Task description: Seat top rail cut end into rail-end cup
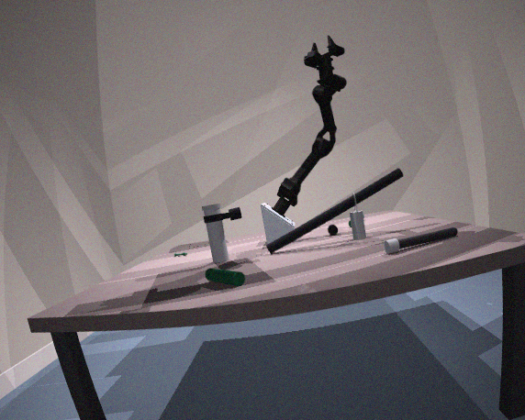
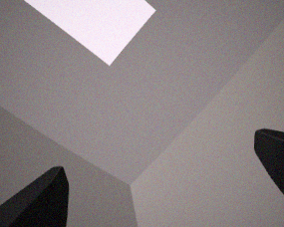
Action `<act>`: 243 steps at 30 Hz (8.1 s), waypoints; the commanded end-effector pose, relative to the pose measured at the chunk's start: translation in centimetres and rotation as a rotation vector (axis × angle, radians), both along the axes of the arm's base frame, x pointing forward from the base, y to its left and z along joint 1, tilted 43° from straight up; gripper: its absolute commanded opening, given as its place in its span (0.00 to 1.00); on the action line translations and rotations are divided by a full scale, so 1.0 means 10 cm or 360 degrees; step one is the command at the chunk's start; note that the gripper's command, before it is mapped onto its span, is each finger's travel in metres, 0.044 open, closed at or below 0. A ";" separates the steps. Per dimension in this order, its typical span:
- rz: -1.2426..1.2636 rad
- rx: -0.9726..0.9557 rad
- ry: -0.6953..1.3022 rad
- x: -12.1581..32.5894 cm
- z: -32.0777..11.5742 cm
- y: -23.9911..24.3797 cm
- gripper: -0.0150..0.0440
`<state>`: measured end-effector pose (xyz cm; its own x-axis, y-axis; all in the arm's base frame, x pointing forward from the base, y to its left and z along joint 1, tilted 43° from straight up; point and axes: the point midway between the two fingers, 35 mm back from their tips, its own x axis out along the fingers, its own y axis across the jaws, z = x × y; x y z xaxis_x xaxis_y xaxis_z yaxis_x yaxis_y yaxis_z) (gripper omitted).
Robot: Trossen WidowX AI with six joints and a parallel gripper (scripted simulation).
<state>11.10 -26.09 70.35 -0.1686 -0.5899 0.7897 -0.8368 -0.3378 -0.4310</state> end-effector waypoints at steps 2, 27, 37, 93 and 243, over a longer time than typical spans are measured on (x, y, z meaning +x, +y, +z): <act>-0.0046 0.0038 0.0102 0.08 -0.04 -0.06 1.00; -0.0706 -0.0280 0.3354 2.04 -2.81 -0.95 1.00; -0.0468 -0.1321 0.4013 2.23 -4.09 -0.58 1.00; -0.2084 -0.4471 0.0628 1.23 -6.75 0.33 1.00; -0.2225 -0.4633 0.0525 1.81 -7.54 0.76 0.25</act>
<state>29.33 -18.53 -5.03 0.6323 0.4513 -0.6297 -0.7571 0.5325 -0.3785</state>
